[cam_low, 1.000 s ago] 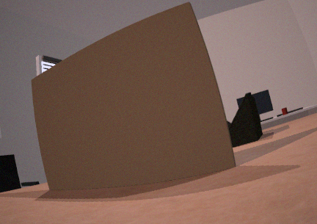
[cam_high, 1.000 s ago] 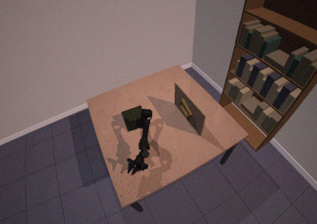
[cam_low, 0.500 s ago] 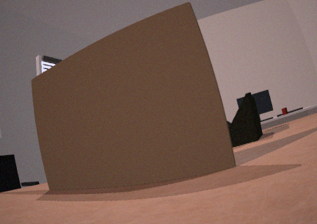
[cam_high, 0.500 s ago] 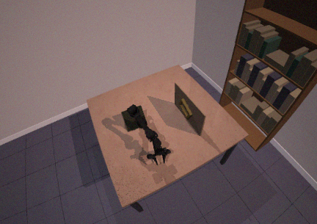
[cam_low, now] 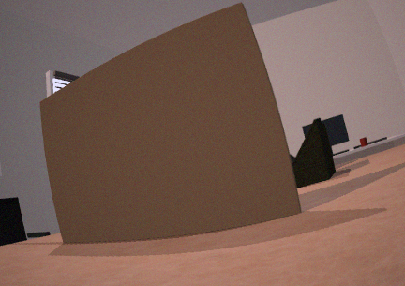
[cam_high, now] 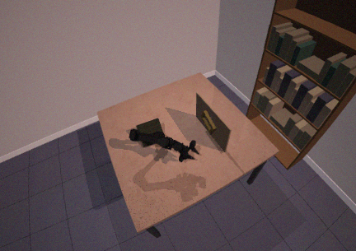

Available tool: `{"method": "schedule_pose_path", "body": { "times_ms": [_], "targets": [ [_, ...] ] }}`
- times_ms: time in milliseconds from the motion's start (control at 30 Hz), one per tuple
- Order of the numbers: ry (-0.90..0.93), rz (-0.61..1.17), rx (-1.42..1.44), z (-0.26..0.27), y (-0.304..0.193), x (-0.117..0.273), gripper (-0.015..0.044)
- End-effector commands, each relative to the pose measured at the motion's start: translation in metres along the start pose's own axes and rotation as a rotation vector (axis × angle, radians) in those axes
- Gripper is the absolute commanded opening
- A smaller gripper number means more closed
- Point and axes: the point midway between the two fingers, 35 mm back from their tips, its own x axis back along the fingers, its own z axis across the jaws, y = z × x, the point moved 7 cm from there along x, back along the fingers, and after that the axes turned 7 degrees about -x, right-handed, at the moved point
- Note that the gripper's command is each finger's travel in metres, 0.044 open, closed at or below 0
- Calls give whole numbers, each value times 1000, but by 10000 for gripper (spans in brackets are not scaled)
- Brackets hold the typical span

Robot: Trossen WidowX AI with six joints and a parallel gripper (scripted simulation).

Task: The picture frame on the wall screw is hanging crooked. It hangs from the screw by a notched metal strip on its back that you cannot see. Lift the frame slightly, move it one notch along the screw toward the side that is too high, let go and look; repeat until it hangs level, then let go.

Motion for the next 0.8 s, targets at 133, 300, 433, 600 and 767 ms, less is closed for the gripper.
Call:
{"method": "schedule_pose_path", "body": {
  "times_ms": [133,300,433,600,767],
  "targets": [
    [247,328,-305,24,-51,37,260],
    [367,593,-492,33,-79,70,260],
    [427,814,-616,34,-97,97,260],
    [434,853,-635,34,-100,101,260],
    [434,853,-635,34,-100,101,260]
  ]
}}
